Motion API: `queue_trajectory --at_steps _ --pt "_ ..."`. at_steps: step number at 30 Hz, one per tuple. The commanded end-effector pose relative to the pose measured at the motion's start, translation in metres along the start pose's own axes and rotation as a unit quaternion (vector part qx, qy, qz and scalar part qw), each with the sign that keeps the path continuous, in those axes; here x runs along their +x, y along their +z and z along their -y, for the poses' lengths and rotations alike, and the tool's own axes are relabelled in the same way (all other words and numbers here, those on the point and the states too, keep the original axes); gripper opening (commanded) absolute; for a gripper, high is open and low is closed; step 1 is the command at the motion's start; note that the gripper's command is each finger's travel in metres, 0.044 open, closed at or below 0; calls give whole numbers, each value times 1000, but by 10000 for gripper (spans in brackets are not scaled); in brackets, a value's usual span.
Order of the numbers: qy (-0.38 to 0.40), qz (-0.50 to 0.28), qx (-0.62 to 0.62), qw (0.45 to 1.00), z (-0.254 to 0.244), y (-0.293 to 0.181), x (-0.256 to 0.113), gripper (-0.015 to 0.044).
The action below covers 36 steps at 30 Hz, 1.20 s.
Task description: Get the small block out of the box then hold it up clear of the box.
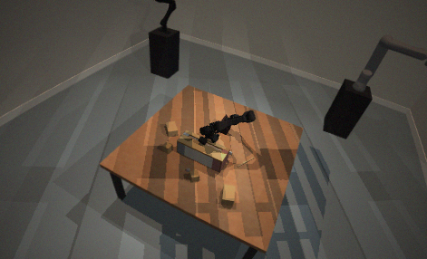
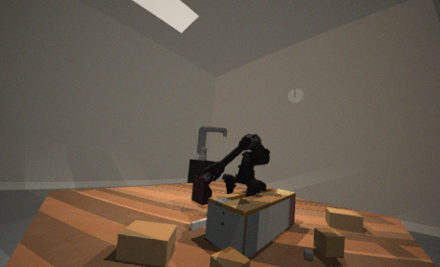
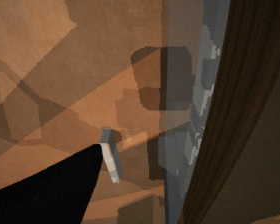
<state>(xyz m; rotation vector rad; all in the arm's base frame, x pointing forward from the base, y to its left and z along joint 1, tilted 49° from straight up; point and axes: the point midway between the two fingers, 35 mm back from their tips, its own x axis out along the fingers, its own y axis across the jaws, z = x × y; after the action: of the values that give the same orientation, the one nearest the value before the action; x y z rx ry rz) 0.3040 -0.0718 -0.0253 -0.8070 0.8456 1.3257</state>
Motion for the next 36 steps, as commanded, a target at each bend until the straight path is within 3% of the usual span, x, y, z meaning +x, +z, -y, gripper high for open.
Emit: queue_trajectory --at_steps 1,36 --pt "0 1 -2 1000 0 -4 3 400" --pt "0 0 -2 1000 1 -37 14 400"
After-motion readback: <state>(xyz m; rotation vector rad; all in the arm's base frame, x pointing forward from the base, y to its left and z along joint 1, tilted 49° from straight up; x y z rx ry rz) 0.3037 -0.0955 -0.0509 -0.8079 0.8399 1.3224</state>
